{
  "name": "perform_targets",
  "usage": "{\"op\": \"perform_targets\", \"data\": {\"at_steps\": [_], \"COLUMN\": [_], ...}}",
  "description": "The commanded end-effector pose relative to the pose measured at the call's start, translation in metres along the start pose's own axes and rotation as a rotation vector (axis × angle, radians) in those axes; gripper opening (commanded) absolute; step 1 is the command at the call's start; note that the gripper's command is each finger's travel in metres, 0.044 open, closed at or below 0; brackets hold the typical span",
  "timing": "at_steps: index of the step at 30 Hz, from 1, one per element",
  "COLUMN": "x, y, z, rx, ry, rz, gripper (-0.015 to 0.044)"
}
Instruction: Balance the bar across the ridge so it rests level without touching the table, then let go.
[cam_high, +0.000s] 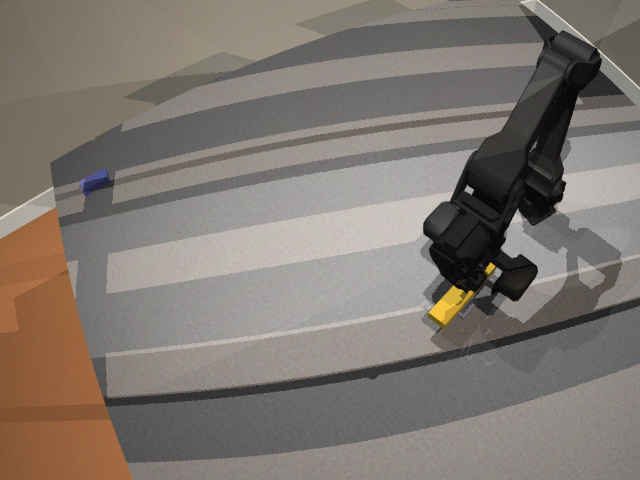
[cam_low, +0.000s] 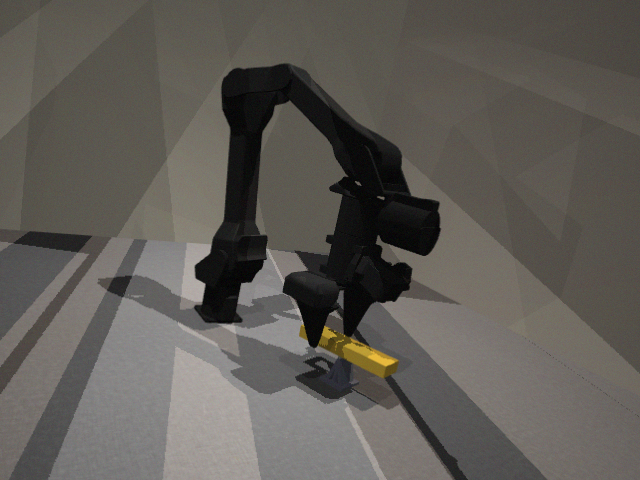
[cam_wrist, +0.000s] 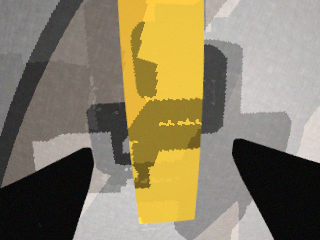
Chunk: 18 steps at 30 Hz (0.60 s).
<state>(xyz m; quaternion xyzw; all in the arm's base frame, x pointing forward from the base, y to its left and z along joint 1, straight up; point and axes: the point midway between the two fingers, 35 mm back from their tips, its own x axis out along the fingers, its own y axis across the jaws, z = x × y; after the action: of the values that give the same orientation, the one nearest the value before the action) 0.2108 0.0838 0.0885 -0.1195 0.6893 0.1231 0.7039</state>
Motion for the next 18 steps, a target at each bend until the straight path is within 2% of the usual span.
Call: {"op": "perform_targets", "data": {"at_steps": [1, 4, 12, 18], "x": [0.000, -0.008, -0.098, -0.100], "y": [0.000, 0.000, 0.000, 0.000], "z": [0.000, 0.002, 0.000, 0.000], "rx": [0.000, 0.000, 0.000, 0.000], "ry": [0.000, 0.000, 0.000, 0.000], "rz": [-0.001, -0.001, 0.000, 0.000], "gripper": [0.0440, 0.0440, 0.0440, 0.0440]}}
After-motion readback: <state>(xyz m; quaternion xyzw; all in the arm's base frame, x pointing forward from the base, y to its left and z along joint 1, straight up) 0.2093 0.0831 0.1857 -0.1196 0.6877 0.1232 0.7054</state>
